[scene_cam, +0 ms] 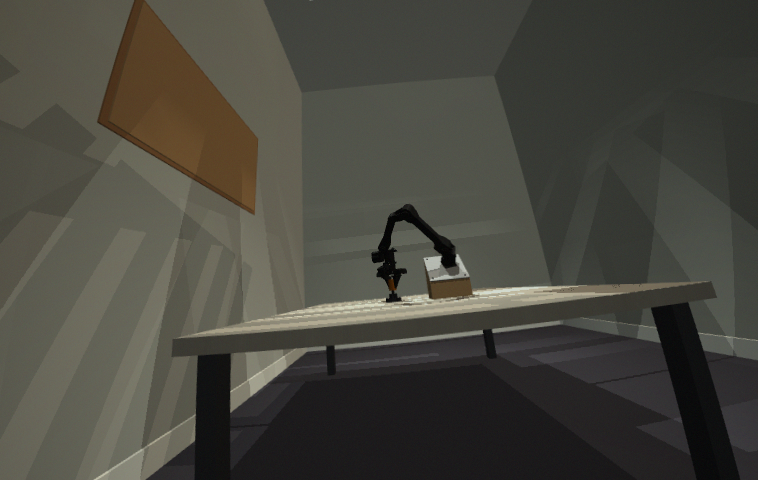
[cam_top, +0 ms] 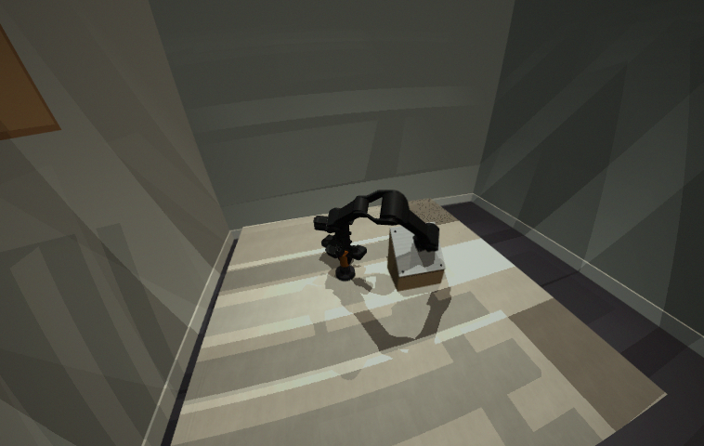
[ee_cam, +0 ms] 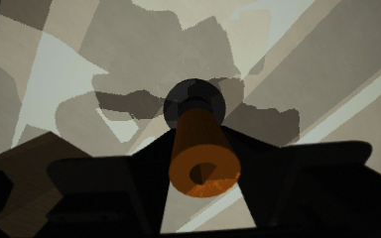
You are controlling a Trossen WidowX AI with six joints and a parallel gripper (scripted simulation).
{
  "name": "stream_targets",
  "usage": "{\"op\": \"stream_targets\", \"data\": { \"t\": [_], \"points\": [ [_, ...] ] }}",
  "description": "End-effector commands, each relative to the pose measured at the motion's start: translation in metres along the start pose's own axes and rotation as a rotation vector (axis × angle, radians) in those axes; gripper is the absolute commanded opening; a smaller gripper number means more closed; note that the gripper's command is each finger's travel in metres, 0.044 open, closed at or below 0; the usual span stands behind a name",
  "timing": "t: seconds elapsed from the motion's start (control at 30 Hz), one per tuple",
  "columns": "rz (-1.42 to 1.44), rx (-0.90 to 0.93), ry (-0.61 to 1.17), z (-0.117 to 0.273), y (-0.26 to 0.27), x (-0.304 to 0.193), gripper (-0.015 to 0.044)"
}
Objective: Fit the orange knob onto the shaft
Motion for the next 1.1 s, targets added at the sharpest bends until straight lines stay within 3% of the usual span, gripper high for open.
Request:
{"op": "stream_targets", "data": {
  "t": [0.0,0.27,0.5,1.07],
  "points": [
    [-0.002,-0.002,-0.002,-0.0005,-0.0005,0.0008,0.0000],
    [0.007,-0.002,-0.002,0.0045,-0.0008,0.0028,0.0000],
    [0.208,-0.002,-0.002,0.0054,-0.0024,0.0048,0.0000],
    [0.208,-0.002,-0.002,-0.0002,-0.0052,0.0040,0.0000]
  ]
}}
Point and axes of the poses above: the point midway between the two fingers, 35 mm back from their tips, its own z axis back along the fingers, its own y axis across the jaws, x = y × z, the point moved 8 cm from there along z, back along the fingers, and after that the axes turned 11 degrees about z, right-handed, at the moved point
